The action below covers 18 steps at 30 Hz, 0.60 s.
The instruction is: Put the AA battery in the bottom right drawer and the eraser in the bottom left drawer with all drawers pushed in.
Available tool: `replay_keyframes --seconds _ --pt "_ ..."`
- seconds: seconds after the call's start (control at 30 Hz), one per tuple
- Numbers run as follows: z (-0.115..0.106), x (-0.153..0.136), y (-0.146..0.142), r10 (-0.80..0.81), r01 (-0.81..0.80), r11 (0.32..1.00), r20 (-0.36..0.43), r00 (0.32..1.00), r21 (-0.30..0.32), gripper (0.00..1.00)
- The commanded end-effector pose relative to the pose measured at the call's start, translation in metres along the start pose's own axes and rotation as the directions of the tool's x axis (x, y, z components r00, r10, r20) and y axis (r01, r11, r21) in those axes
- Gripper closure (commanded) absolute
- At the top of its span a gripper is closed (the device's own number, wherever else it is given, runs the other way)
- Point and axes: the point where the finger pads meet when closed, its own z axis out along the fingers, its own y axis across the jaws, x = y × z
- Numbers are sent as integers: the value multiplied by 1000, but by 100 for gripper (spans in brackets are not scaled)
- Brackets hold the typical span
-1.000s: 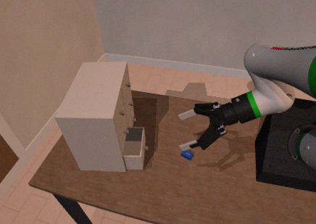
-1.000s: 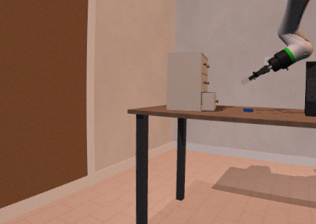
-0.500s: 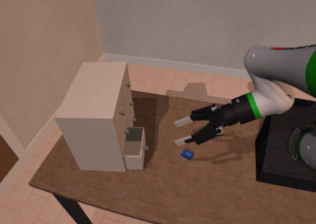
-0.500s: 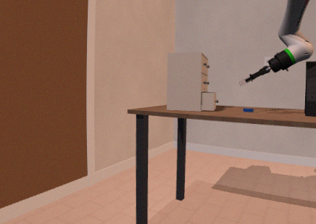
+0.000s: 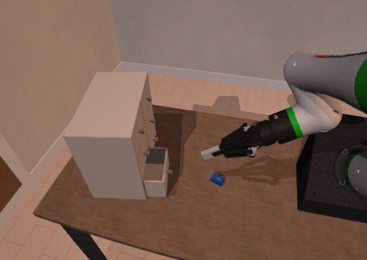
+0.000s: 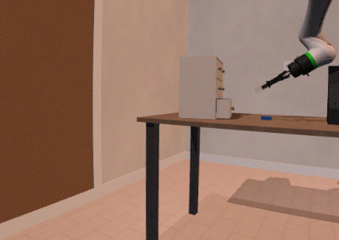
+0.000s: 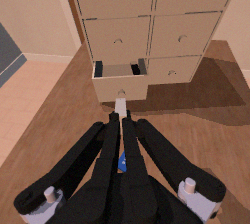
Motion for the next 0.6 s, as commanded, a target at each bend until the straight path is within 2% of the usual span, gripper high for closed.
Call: replay_keyframes --seconds 0.0,0.27,0.57 --pt "1 0 0 0 0 1000 0 1000 0 100" --pt "14 -6 0 0 0 1000 0 1000 0 100" --pt "57 -26 0 0 0 1000 0 1000 0 100"
